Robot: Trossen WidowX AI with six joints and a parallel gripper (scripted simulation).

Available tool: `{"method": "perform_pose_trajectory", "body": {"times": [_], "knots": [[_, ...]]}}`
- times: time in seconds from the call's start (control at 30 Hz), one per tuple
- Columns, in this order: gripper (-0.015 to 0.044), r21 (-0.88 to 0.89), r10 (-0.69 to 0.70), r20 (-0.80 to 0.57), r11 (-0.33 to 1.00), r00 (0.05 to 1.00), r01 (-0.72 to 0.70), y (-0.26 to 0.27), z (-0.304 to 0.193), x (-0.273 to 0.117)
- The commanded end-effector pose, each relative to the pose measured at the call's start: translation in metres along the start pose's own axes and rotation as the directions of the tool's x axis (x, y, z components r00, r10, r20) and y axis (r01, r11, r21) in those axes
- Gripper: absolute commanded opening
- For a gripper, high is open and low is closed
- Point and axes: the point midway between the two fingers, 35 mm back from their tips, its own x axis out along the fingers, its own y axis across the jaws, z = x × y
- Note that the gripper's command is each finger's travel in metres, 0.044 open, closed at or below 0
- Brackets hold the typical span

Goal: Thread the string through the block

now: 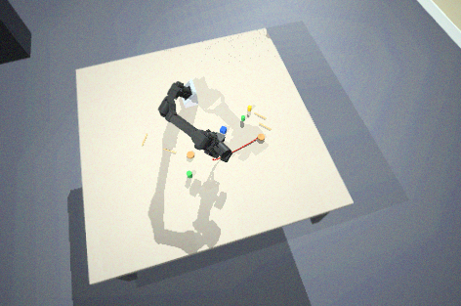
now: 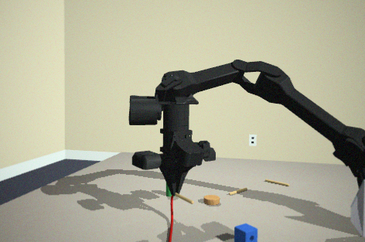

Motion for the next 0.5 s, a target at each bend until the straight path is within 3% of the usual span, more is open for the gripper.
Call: {"method": "perform_pose_trajectory", "body": {"times": [0.0, 0.47], "knots": [[0.0, 0.001, -0.003, -0.006, 1.0, 1.0, 0.003, 0.003, -0.001, 0.002], [0.0, 0.001, -0.002, -0.006, 1.0, 1.0, 0.002, 0.014, 0.005, 0.013]]}}
